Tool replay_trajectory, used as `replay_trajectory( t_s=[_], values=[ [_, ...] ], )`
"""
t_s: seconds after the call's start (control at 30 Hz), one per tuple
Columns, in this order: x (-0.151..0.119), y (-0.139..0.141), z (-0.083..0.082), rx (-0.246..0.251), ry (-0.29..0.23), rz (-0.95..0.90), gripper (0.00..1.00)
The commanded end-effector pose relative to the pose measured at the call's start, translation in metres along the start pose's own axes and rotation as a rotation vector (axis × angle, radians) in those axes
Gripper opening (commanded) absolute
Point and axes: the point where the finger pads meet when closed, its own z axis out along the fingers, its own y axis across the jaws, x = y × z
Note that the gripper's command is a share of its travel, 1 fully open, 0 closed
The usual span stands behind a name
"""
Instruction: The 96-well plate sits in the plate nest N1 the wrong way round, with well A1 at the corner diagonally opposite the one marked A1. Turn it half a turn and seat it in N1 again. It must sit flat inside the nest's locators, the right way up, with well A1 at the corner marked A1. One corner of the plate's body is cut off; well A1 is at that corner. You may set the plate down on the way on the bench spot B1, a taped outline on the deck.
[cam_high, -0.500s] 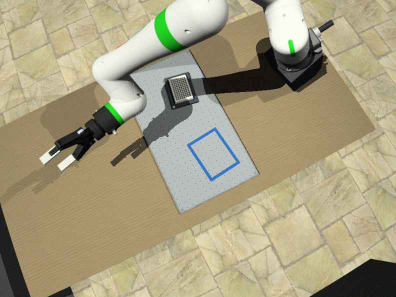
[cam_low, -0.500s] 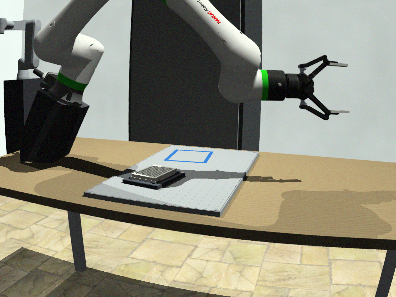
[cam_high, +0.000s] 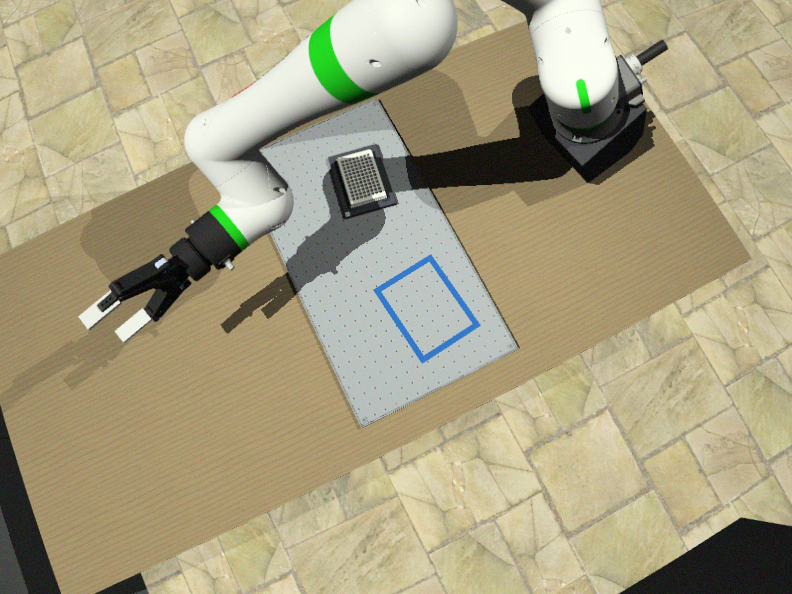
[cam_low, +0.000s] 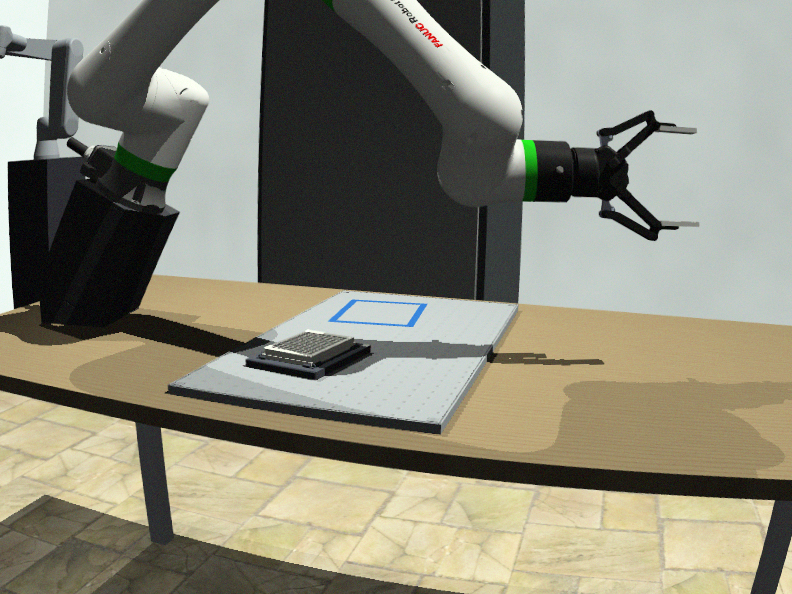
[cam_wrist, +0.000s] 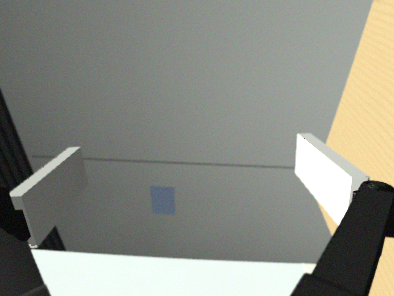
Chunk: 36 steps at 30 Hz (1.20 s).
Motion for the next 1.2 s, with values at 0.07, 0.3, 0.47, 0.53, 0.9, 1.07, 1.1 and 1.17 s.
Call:
replay_trajectory(
  t_s=[0.07,0.3,0.47,0.53,0.9,1.07,1.1,1.17],
  values=[
    [-0.004,0.002,-0.002,-0.019,-0.020,0.018,1.00],
    [-0.026,0.018,-0.016,-0.070,-0.073,0.065,1.00],
    [-0.043,0.031,-0.029,-0.104,-0.103,0.094,1.00],
    [-0.046,0.033,-0.032,-0.126,-0.120,0.111,1.00],
    [-0.074,0.056,-0.059,-0.222,-0.188,0.183,1.00],
    [-0.085,0.066,-0.073,-0.272,-0.216,0.216,1.00],
    [-0.088,0.069,-0.076,-0.285,-0.223,0.225,1.00],
    [-0.088,0.069,-0.076,-0.285,-0.223,0.225,1.00]
  ],
)
